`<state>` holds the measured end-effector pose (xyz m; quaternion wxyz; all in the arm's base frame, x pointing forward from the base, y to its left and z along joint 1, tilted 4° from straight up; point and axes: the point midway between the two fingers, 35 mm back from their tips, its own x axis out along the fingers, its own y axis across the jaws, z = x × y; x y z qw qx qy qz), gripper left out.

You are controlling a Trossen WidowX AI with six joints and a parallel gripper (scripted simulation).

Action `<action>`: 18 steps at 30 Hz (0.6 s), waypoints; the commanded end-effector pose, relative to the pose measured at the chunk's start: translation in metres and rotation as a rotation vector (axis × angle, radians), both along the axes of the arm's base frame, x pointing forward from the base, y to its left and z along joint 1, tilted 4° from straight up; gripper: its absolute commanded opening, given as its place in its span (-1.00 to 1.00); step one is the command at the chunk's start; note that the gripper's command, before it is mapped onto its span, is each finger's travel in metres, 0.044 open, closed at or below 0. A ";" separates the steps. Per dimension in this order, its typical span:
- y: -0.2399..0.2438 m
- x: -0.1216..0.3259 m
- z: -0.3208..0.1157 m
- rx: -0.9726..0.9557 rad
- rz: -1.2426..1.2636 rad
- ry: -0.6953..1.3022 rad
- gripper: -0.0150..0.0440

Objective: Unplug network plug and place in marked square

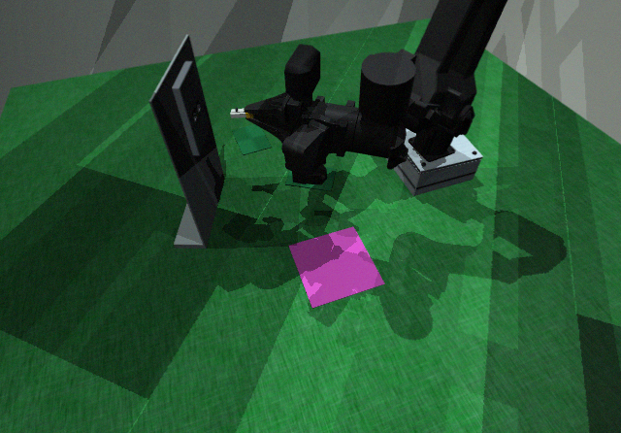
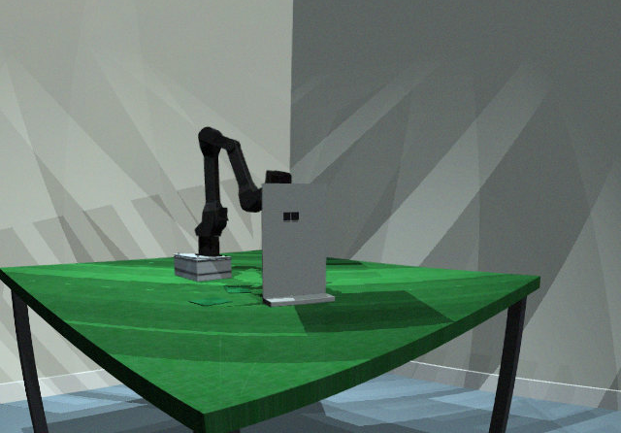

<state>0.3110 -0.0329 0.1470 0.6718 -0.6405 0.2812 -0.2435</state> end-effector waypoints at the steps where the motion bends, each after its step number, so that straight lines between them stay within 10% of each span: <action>1: 0.000 -0.001 0.010 0.007 -0.003 -0.016 -0.49; 18: -0.002 -0.014 0.040 0.008 -0.003 -0.016 -0.49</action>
